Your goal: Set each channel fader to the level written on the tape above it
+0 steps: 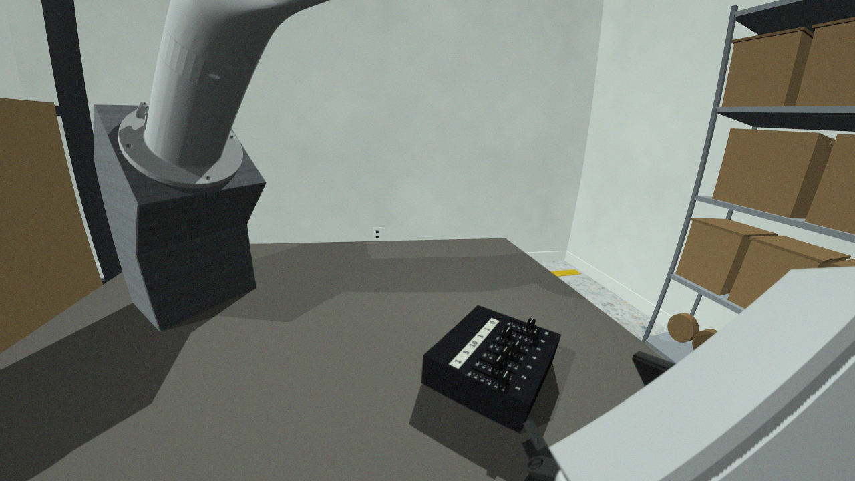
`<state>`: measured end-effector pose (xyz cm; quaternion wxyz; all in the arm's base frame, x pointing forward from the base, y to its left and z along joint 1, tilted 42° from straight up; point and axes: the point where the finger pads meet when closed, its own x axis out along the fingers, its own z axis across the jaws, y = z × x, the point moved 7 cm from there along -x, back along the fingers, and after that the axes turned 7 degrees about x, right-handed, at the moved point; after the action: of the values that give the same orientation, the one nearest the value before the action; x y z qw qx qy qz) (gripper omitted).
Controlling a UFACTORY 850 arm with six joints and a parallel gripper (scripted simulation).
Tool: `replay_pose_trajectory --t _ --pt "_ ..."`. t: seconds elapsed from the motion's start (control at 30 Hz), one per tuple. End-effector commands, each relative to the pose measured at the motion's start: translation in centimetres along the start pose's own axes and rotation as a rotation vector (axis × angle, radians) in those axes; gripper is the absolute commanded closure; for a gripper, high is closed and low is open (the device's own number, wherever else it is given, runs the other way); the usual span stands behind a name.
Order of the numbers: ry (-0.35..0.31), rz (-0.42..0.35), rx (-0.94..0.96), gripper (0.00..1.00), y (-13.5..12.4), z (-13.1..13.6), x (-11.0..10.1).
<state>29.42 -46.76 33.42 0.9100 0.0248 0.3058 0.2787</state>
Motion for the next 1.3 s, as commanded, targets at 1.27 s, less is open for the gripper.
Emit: replay_pose_trajectory --t 1.27 --pt "-0.331 -0.452 0.140 0.00 -2.7 12.4 7.8"
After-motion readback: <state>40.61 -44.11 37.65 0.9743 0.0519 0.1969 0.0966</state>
